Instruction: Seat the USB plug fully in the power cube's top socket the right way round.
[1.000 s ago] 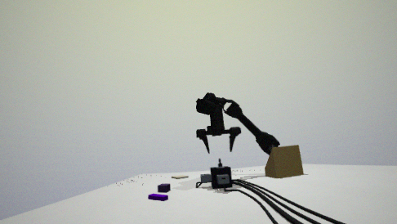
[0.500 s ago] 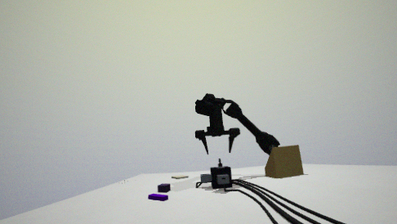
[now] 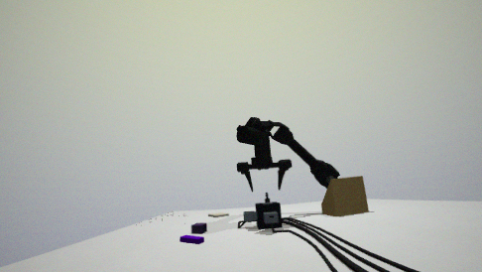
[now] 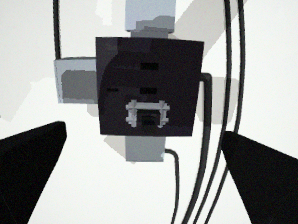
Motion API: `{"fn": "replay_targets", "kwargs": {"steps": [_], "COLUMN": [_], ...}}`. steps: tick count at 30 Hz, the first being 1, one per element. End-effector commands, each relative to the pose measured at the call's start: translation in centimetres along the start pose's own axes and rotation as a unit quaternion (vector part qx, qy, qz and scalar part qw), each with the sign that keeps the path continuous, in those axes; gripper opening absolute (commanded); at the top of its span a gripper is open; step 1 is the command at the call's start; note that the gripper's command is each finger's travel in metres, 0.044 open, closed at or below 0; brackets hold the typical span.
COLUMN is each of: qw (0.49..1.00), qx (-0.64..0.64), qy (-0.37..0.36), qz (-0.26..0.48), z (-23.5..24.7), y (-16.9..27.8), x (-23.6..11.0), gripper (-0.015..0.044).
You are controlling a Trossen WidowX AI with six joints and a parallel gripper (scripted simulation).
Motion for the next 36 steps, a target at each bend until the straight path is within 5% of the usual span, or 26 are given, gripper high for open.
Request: {"fn": "replay_targets", "kwargs": {"steps": [1,15,31,36], "qw": [1.000,1.000,1.000,1.000], "qx": [-0.004,-0.004,-0.001,-0.001], "qy": [0.002,0.002,0.001,0.001], "qz": [-0.003,-0.003,-0.001,-0.001], "z": [-0.15,-0.16,-0.06,-0.06], "y": [0.05,0.04,-0.01,-0.01], "x": [0.62,1.26,1.07,1.07], "gripper": [0.0440,0.0440,0.0020,0.0000]}}
Point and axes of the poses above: the point midway between the two fingers, 35 mm back from their tips, its own x axis out along the fingers, its own z axis across the jaws, y = z × x, the point moved 9 cm from there along -x, back along the fingers, and after that the axes turned 13 degrees about -x, right-handed, at the moved point
